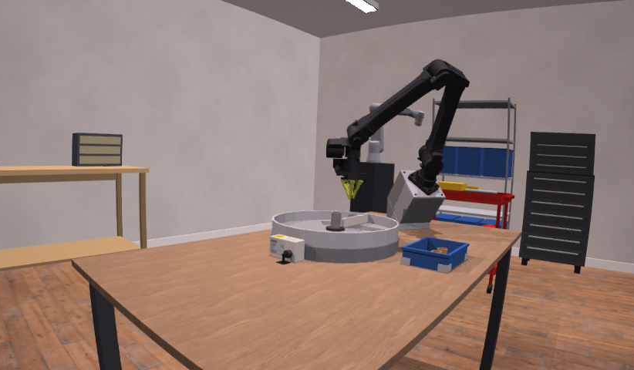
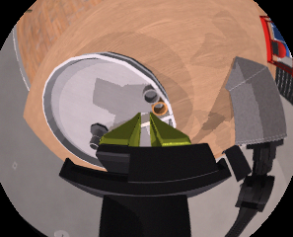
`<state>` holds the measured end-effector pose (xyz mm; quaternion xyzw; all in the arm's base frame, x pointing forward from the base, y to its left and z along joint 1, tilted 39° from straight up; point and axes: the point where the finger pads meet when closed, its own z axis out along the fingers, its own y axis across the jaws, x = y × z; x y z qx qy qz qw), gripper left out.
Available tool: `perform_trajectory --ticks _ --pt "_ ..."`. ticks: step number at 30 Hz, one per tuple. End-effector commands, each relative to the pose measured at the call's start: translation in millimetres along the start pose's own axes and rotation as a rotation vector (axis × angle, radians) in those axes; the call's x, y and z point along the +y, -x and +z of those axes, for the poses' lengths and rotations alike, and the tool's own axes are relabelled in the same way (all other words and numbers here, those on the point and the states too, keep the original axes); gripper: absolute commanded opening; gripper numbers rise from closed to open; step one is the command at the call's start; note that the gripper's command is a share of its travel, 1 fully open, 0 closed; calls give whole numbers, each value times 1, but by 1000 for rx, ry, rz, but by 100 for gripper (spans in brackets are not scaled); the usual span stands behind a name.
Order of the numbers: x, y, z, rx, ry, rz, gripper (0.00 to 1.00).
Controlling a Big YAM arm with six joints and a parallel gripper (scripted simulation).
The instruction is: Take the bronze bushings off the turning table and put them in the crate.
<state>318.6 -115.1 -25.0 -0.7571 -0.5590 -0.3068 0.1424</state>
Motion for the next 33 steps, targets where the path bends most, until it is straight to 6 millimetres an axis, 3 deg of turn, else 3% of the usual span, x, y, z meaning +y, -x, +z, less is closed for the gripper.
perform_trajectory --ticks 1,29,33 --pt "13 3 -14 -19 46 -23 12" --pt "13 3 -14 -19 46 -23 12" --pt "2 -1 12 -1 3 -3 12"
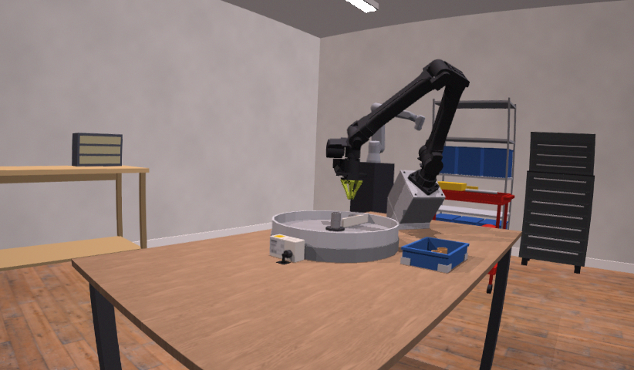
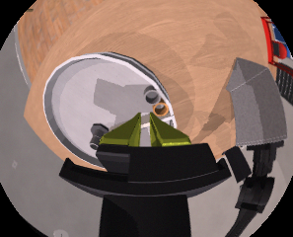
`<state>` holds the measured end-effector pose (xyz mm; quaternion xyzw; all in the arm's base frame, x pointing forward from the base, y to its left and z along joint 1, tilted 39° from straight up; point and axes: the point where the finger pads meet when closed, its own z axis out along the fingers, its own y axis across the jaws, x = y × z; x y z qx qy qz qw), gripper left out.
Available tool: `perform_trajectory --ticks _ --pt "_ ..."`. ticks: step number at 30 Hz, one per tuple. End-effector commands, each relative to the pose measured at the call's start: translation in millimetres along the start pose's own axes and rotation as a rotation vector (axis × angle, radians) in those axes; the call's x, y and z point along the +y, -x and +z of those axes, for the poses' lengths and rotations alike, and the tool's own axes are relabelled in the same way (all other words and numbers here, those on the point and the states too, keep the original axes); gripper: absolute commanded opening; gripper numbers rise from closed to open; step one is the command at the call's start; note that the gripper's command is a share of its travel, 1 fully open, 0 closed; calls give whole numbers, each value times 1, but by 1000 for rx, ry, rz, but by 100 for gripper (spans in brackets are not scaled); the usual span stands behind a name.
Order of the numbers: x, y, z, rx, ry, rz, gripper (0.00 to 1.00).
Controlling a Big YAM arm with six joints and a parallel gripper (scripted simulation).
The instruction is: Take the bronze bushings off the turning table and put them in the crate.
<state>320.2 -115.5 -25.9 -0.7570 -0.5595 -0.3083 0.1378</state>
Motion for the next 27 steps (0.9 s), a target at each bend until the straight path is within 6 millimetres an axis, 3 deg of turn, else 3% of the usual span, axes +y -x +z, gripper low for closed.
perform_trajectory --ticks 1,5,9,27 --pt "0 -1 16 3 -5 1 12" --pt "0 -1 25 2 -6 1 12" --pt "14 3 8 -16 45 -5 12" --pt "13 2 9 -13 38 -5 12"
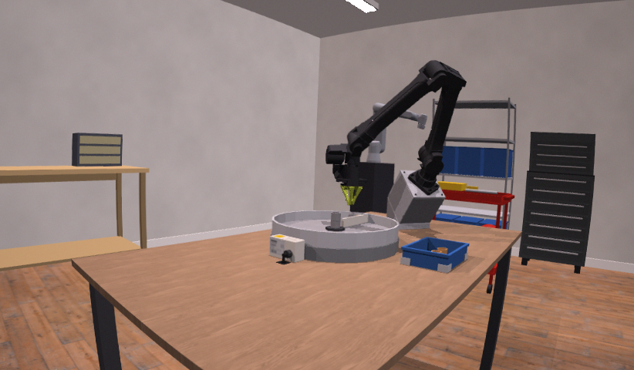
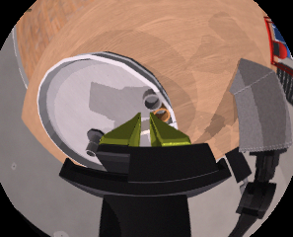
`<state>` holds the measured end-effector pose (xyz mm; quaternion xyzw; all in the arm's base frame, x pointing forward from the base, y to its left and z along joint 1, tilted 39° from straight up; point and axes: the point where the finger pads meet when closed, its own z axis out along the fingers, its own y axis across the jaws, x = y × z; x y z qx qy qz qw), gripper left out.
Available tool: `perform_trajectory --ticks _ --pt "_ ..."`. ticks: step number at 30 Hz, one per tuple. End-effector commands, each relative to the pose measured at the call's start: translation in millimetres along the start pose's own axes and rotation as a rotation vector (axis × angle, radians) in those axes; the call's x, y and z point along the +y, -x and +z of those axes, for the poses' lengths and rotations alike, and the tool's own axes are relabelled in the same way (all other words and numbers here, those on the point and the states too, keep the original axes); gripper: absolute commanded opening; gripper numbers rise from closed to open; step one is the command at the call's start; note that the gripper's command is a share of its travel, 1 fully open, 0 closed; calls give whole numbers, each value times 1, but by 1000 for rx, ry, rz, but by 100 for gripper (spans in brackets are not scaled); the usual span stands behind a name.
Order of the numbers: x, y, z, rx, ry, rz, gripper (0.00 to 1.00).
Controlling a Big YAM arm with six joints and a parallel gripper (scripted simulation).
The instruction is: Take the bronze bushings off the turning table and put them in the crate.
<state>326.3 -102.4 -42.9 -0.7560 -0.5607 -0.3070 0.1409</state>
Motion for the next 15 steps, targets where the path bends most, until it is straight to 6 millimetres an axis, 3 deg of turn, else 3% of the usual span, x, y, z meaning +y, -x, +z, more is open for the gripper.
perform_trajectory --ticks 1,15 --pt "14 3 -13 -15 45 -4 12" --pt "13 3 -12 -15 44 -5 12"
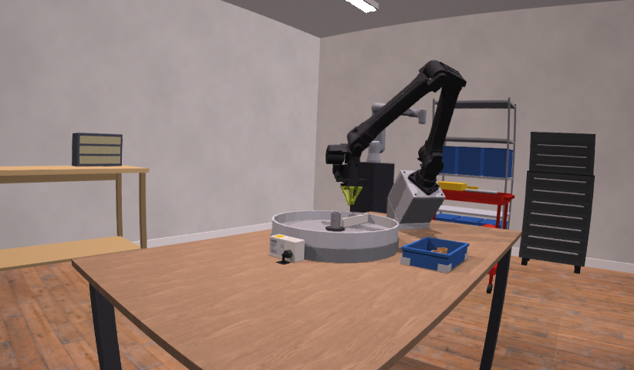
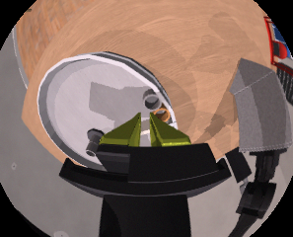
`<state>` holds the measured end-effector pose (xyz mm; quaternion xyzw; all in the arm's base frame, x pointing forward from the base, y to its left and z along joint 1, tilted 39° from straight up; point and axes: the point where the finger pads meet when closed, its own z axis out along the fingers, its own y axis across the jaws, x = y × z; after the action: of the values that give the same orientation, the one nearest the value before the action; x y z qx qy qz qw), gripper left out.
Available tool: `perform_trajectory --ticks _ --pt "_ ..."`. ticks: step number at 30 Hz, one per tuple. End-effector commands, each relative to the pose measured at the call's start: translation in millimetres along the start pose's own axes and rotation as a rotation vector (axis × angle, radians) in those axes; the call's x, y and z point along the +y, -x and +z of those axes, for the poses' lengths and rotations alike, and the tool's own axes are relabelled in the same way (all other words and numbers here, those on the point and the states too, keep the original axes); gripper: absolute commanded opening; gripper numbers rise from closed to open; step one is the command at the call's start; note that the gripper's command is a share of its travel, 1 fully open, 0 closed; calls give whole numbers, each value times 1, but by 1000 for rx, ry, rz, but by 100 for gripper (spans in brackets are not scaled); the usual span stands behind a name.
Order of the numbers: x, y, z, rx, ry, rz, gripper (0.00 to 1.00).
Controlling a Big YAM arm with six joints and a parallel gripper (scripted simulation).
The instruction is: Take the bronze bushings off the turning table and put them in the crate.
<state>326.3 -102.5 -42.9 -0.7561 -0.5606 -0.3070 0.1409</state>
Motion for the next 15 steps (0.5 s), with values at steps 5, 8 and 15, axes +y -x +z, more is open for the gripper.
perform_trajectory --ticks 5,8,15 --pt "9 1 -4 -9 28 -8 12" --pt "1 -1 7 0 1 1 12" --pt "2 -1 18 0 2 0 12"
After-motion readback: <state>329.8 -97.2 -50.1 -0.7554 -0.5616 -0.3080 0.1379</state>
